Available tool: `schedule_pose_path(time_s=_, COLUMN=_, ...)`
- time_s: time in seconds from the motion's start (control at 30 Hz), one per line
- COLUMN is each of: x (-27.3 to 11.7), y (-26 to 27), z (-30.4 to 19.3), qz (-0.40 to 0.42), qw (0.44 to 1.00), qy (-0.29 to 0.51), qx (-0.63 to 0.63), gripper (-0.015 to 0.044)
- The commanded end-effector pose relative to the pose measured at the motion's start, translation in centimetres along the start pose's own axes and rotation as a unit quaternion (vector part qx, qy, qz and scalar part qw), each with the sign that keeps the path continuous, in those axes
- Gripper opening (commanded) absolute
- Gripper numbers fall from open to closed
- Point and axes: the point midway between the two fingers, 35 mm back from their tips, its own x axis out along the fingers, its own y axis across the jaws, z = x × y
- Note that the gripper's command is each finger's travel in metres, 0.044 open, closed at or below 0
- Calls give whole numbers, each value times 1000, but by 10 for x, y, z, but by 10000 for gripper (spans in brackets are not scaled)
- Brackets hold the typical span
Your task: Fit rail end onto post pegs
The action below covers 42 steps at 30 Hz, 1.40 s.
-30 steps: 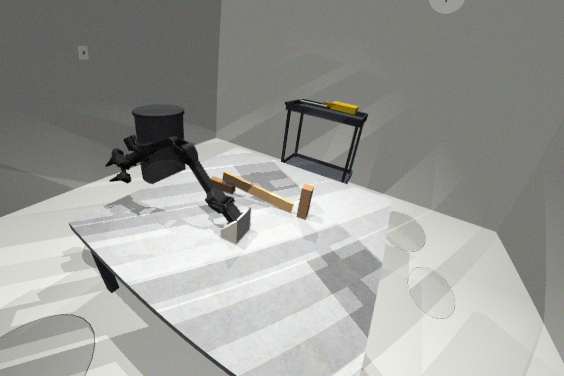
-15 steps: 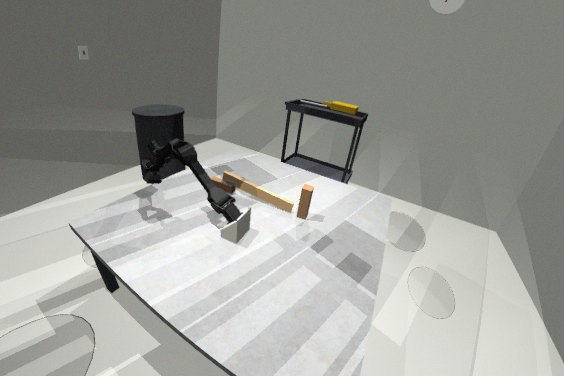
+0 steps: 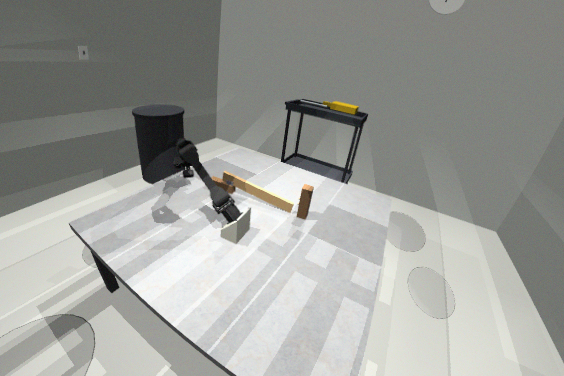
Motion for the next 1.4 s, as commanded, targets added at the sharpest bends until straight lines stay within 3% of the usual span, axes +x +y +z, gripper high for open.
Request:
schedule_pose_path(time_s=0.0, x=-10, y=1, z=-59, qz=0, qw=998, qy=62, qx=17, gripper=440)
schedule_pose_path(time_s=0.4, x=-65, y=28, z=-193, qz=54, qw=981, qy=186, qx=29, gripper=440)
schedule_pose_path(time_s=0.87, x=-190, y=172, z=-356, qz=211, qw=922, qy=283, qx=160, gripper=440)
schedule_pose_path(time_s=1.13, x=-280, y=271, z=-389, qz=259, qw=885, qy=270, qx=276, gripper=440)
schedule_pose_path(time_s=1.37, x=-350, y=354, z=-374, qz=249, qw=860, qy=216, qx=390, gripper=440)
